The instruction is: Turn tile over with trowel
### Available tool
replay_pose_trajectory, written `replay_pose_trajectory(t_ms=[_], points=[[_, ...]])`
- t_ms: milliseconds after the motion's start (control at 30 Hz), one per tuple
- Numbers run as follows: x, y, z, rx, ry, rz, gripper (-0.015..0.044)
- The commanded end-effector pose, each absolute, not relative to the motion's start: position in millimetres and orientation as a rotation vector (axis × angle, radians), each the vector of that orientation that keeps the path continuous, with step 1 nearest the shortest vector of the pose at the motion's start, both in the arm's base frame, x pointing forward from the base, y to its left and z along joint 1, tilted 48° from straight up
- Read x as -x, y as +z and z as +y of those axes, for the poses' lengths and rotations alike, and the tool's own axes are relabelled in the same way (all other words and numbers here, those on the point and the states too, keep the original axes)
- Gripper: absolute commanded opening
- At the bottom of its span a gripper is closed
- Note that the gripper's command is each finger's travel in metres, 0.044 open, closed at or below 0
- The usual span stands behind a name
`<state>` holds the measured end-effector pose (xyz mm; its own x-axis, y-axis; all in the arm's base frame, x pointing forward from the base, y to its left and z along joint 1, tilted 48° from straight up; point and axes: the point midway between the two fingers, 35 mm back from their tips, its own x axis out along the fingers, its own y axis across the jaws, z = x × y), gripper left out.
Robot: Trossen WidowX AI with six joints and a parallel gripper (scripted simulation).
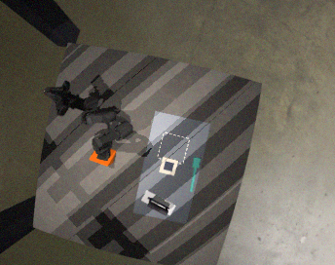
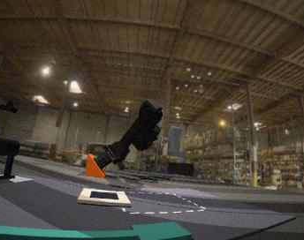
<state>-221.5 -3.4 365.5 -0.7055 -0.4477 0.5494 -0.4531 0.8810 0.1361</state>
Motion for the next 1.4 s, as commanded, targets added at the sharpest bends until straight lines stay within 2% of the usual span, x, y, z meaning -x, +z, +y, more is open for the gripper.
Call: replay_pose_trajectory(t_ms=[0,367,500,933,1300,1367], points=[[222,366,-3,-0.648,0.012,-2.456,0.0100],[221,366,-3,-0.649,0.012,-2.456,0.0100],[221,366,-3,-0.649,0.012,-2.456,0.0000],[221,366,-3,-0.649,0.012,-2.456,0.0000],[224,367,4,-0.628,0.057,-2.472,0.0284],[225,368,8,-0.614,0.087,-2.482,0.0300]])
